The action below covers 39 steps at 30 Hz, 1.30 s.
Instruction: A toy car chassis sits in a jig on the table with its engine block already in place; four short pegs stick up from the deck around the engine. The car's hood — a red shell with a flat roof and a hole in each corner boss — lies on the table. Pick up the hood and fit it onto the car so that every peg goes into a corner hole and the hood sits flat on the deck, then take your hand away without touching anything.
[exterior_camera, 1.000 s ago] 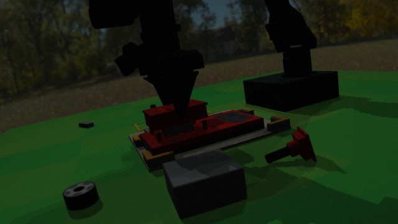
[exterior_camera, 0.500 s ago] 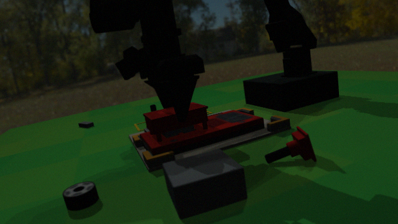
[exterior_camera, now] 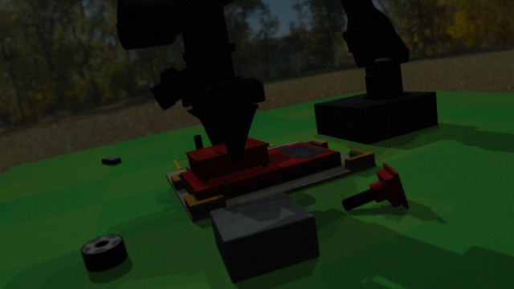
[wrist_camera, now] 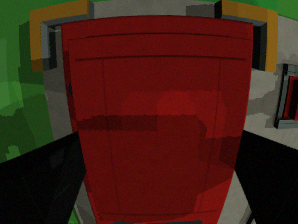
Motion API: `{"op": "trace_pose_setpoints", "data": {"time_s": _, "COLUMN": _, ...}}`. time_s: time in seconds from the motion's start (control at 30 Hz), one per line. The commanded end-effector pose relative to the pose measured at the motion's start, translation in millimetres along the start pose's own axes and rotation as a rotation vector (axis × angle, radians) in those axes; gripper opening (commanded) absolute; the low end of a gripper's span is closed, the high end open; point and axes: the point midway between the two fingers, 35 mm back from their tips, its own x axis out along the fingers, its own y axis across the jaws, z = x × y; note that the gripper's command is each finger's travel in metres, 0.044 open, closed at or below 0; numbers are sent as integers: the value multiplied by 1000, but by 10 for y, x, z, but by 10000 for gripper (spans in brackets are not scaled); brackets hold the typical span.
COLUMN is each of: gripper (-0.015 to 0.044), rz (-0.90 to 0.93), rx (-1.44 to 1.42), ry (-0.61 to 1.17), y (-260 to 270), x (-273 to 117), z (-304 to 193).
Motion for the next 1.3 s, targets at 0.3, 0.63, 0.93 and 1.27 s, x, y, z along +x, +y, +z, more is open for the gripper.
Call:
{"op": "trace_pose_setpoints", "data": {"time_s": 0.3, "gripper": 53, "rz": 0, "rx": 0, "ry": 1, "y": -1, "x": 22, "z": -2}}
{"op": "trace_pose_setpoints", "data": {"time_s": 0.63, "gripper": 315, "rz": 0, "rx": 0, "ry": 1, "y": -1, "x": 22, "z": -2}}
{"op": "trace_pose_setpoints", "data": {"time_s": 0.93, "gripper": 440, "rz": 0, "rx": 0, "ry": 1, "y": 0, "x": -1, "z": 0}}
{"op": "trace_pose_setpoints", "data": {"time_s": 1.27, "gripper": 440, "rz": -9, "rx": 0, "ry": 2, "y": 9, "x": -694, "z": 1}}
